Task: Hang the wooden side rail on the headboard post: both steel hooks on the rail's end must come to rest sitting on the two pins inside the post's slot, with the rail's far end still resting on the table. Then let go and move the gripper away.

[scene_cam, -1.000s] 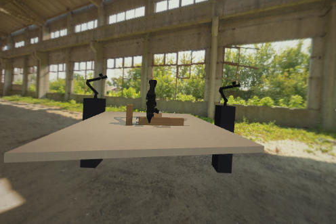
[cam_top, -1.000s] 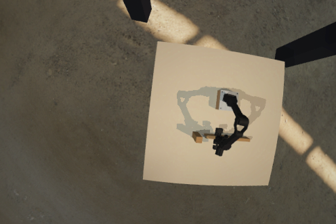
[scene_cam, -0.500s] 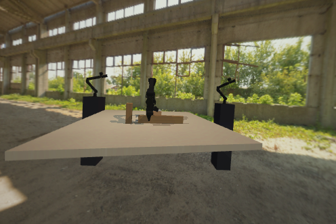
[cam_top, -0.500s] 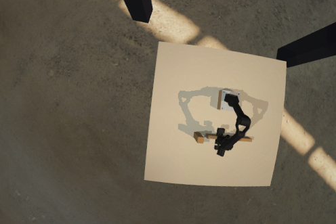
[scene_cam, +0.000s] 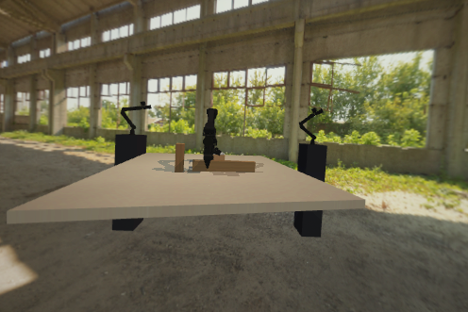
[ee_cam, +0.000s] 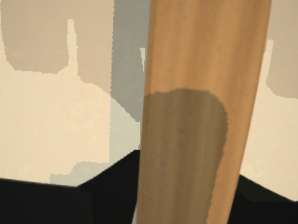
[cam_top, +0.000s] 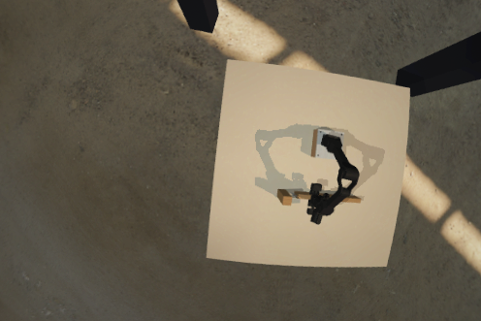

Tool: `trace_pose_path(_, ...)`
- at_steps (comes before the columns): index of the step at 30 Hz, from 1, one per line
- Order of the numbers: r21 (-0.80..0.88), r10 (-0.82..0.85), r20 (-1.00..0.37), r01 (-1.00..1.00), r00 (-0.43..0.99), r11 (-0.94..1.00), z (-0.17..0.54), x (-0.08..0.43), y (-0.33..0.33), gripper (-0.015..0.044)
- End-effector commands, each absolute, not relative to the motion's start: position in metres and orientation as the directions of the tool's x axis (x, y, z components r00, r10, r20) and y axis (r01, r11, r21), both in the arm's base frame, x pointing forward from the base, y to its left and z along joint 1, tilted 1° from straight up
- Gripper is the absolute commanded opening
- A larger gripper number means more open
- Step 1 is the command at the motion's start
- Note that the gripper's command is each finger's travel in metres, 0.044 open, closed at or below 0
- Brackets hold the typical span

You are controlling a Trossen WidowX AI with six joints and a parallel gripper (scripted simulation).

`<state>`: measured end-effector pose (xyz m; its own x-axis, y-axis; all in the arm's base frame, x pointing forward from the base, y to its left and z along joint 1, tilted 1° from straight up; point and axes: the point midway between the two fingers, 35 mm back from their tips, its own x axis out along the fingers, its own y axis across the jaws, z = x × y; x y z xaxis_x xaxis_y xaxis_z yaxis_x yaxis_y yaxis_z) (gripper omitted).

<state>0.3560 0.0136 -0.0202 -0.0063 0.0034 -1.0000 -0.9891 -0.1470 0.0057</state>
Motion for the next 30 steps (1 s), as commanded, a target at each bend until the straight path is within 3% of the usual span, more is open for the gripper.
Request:
trace_pose_path(1,-0.018,0.007,-1.0,-0.988,0.018,-0.153,-0.0114,0.3609,0.0141,0.0)
trace_pose_path(30,-0.018,0.007,-1.0,-0.988,0.018,-0.153,-0.0066,0.3609,0.0141,0.0)
